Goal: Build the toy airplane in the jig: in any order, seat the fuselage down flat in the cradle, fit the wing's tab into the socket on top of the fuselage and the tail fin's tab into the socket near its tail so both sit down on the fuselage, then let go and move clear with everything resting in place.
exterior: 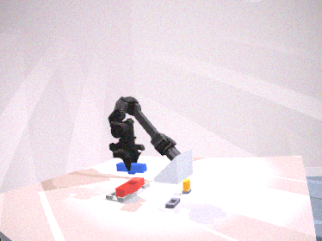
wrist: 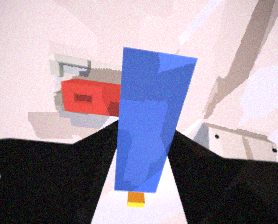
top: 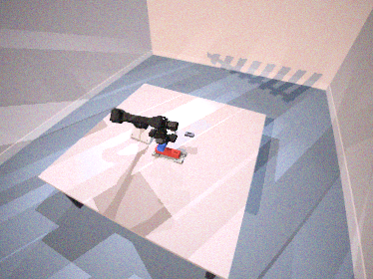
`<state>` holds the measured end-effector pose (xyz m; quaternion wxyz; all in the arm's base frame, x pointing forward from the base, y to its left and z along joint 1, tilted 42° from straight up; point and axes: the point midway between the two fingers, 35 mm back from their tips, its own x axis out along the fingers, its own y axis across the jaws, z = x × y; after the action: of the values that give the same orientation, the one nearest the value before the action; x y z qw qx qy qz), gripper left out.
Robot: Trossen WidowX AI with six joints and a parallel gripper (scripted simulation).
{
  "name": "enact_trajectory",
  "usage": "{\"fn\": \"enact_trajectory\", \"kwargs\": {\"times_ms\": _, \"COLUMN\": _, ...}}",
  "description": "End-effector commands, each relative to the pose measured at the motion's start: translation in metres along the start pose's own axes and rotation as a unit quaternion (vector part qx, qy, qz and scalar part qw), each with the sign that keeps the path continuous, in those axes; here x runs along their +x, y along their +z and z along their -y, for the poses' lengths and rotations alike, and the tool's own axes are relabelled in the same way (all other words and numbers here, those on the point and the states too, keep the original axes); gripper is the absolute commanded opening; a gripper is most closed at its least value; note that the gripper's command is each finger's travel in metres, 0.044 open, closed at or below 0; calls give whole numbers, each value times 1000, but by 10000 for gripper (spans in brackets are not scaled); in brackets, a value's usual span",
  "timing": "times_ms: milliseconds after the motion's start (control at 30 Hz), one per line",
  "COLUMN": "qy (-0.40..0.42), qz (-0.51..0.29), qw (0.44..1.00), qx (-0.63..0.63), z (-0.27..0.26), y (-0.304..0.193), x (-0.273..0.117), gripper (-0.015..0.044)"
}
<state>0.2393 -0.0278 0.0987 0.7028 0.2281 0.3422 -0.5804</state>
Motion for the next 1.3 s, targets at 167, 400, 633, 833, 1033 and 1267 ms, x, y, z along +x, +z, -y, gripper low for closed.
{"fn": "enact_trajectory", "kwargs": {"times_ms": 167, "qy": 1, "qz": 1, "qw": 1000, "qx": 3, "z": 0, "y": 0, "x": 0, "gripper": 195}}
{"fn": "enact_trajectory", "kwargs": {"times_ms": 400, "qy": 1, "qz": 1, "qw": 1000, "qx": 3, "z": -1, "y": 0, "x": 8, "gripper": 195}}
{"fn": "enact_trajectory", "kwargs": {"times_ms": 633, "qy": 1, "qz": 1, "qw": 1000, "qx": 3, "z": -1, "y": 0, "x": 19, "gripper": 195}}
{"fn": "enact_trajectory", "kwargs": {"times_ms": 833, "qy": 1, "qz": 1, "qw": 1000, "qx": 3, "z": -1, "y": 1, "x": 29, "gripper": 195}}
{"fn": "enact_trajectory", "kwargs": {"times_ms": 1033, "qy": 1, "qz": 2, "qw": 1000, "qx": 3, "z": 0, "y": 1, "x": 38, "gripper": 195}}
{"fn": "enact_trajectory", "kwargs": {"times_ms": 1267, "qy": 1, "qz": 2, "qw": 1000, "qx": 4, "z": 0, "y": 1, "x": 40, "gripper": 195}}
